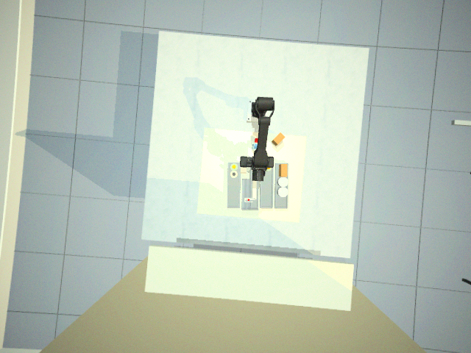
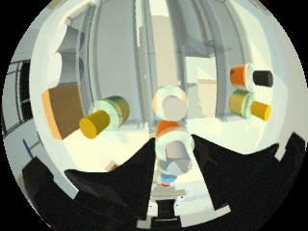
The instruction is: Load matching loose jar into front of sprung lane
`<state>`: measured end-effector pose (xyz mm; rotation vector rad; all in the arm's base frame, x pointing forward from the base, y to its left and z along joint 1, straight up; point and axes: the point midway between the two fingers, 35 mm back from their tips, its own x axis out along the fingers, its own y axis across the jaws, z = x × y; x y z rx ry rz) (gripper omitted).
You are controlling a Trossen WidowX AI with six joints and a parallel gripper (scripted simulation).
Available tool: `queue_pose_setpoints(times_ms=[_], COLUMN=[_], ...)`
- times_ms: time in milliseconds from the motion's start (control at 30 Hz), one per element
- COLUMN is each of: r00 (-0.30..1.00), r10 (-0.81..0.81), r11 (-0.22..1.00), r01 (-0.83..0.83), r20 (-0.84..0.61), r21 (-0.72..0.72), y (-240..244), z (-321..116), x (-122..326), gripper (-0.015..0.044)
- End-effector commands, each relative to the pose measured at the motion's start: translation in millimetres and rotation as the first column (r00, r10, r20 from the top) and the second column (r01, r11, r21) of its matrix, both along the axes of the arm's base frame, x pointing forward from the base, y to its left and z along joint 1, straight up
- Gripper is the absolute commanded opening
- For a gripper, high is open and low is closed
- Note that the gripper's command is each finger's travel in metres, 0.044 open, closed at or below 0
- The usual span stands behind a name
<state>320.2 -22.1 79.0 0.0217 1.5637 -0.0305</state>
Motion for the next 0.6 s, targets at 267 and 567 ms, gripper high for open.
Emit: queue_pose_setpoints(times_ms=[267, 567], r00=[1.0, 1.0], r10=[-0.004, -0.004], r11=[1.0, 1.0], r01=[0.004, 0.004], r20=[0.021, 0.022], r21=[-0.001, -0.001], y=[-0.5, -0.7], z=[0.8, 1.0], x=[13.9, 18.4], gripper=[0.0, 0.0])
